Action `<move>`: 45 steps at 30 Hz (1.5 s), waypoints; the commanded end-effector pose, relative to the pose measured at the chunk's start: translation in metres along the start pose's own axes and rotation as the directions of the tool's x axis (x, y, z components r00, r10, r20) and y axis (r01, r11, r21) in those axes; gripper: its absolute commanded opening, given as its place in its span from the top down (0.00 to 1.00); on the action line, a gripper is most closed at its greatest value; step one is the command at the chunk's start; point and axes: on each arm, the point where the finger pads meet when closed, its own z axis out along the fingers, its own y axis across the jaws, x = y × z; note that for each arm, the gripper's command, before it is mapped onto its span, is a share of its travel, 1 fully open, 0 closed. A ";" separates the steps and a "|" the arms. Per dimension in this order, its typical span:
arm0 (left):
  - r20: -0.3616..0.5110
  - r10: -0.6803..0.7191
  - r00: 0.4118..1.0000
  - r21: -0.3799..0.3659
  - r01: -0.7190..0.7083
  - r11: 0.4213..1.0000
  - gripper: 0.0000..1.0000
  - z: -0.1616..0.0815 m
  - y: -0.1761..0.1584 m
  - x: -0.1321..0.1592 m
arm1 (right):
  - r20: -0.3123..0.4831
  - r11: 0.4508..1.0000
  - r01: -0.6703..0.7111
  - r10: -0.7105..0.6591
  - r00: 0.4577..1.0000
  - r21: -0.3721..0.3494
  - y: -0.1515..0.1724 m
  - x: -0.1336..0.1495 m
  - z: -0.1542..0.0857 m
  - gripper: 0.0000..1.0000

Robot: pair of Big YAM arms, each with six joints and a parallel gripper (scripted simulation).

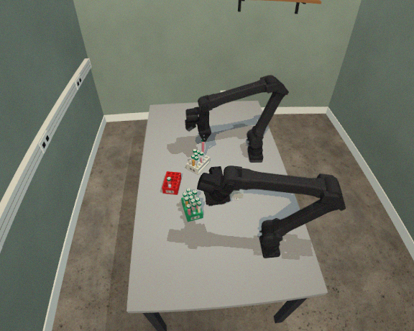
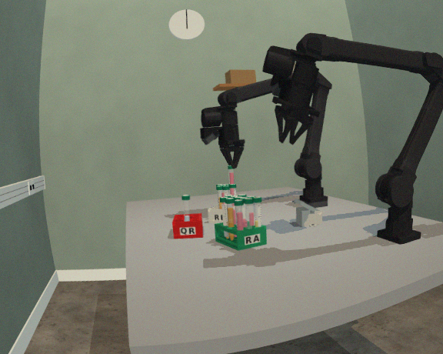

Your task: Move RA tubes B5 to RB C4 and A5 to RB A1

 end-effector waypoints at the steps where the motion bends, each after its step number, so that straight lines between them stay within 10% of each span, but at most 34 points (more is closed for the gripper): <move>1: 0.014 0.012 1.000 -0.032 -0.012 0.999 0.70 -0.012 0.009 -0.009 | 0.076 1.000 0.006 -0.006 0.997 -0.001 0.006 -0.017 -0.035 1.00; 45: 0.014 0.012 1.000 -0.032 -0.012 0.999 0.70 -0.012 0.009 -0.009 | 0.018 1.000 0.003 -0.003 1.000 -0.003 0.039 0.037 -0.021 1.00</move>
